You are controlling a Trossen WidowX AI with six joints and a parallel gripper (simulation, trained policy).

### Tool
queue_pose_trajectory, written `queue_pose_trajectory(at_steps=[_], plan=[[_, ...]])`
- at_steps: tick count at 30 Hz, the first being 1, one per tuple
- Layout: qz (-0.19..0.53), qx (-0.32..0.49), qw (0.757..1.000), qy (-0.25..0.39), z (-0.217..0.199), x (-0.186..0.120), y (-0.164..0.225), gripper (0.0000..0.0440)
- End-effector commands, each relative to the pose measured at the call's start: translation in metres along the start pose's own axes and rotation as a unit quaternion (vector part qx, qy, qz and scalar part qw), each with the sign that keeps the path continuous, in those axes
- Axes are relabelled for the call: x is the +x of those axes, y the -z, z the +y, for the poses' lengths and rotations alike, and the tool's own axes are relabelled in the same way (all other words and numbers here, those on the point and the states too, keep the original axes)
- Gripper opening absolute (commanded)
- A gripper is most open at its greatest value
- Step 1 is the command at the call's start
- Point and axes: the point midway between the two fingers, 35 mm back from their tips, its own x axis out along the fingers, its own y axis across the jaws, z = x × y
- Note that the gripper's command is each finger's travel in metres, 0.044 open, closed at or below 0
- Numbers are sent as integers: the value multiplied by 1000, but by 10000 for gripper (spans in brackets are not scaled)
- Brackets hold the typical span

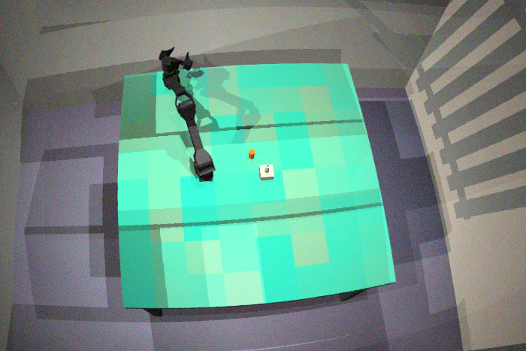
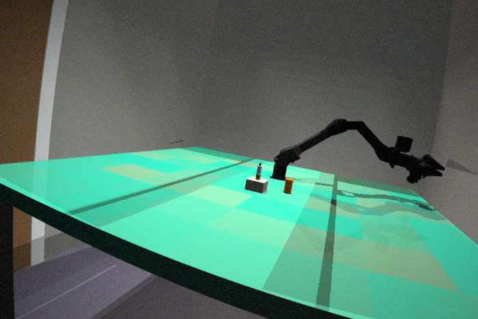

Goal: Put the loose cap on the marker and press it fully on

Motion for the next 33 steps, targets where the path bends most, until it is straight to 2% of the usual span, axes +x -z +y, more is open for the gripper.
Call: queue_pose_trajectory(at_steps=[1, 7, 9, 33], plan=[[-1, 2, 1000, 1, 0, 1, 2, 374], [-17, 7, 1000, 7, 8, 6, 21, 224], [-24, 7, 1000, 9, 10, 8, 27, 204], [-95, 35, 995, -1, 60, 8, 98, 279]])
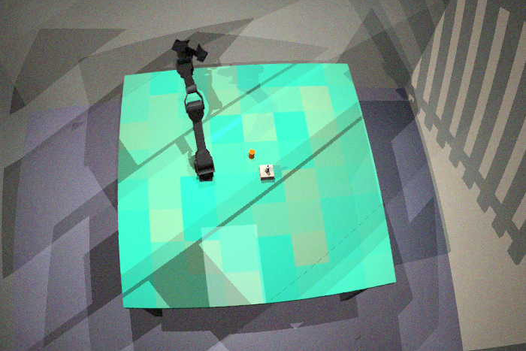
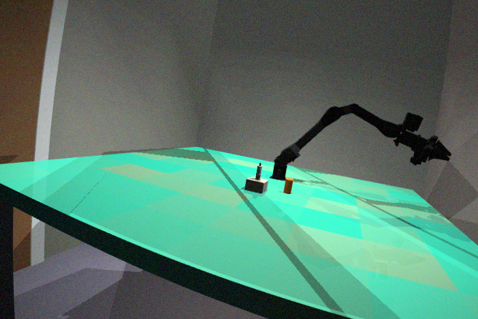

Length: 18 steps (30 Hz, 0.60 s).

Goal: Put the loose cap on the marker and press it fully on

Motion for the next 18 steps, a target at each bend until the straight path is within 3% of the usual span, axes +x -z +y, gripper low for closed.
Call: queue_pose_trajectory(at_steps=[1, 18], plan=[[-12, 9, 1000, -3, 10, -3, 12, 282], [-46, 51, 997, -25, 54, -22, 56, 324]])
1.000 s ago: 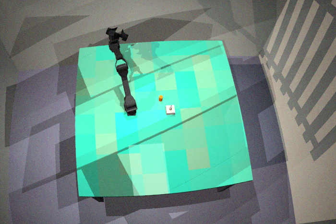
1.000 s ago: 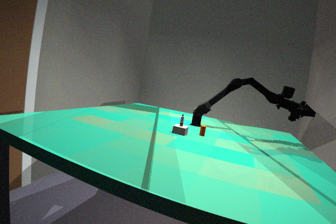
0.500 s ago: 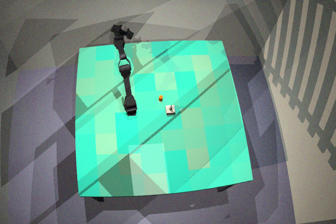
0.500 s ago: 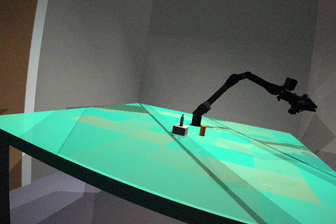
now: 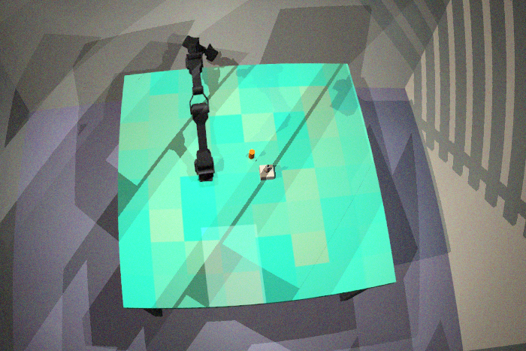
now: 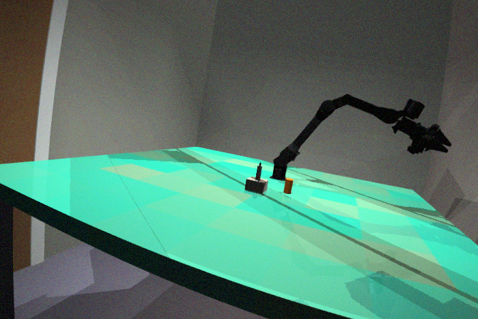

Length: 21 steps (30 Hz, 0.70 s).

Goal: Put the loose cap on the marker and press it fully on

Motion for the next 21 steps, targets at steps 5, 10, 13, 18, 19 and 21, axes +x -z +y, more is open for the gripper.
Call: queue_pose_trajectory(at_steps=[5, 10, 13, 18, 19, 21], plan=[[-17, 23, 1000, -12, 22, -11, 19, 328], [-26, 37, 999, -21, 35, -18, 29, 326], [-31, 45, 998, -27, 44, -22, 34, 323], [-40, 60, 997, -38, 58, -30, 42, 321], [-41, 63, 996, -40, 61, -31, 44, 321], [-45, 68, 996, -44, 67, -34, 46, 322]])
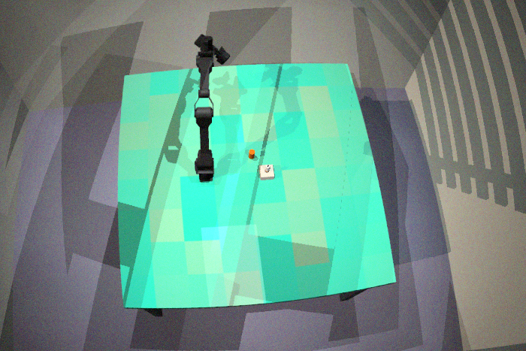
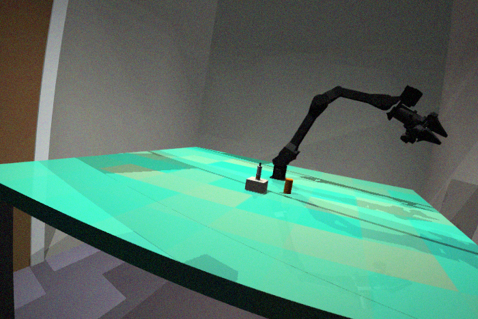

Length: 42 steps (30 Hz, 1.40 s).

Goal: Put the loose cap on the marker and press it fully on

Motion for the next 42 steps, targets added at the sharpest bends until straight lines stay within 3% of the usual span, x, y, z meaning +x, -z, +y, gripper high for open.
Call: queue_pose_trajectory(at_steps=[1, 42], plan=[[-11, 13, 1000, -10, 13, -5, 4, 322], [-80, 139, 977, -142, 148, -73, 38, 323]])
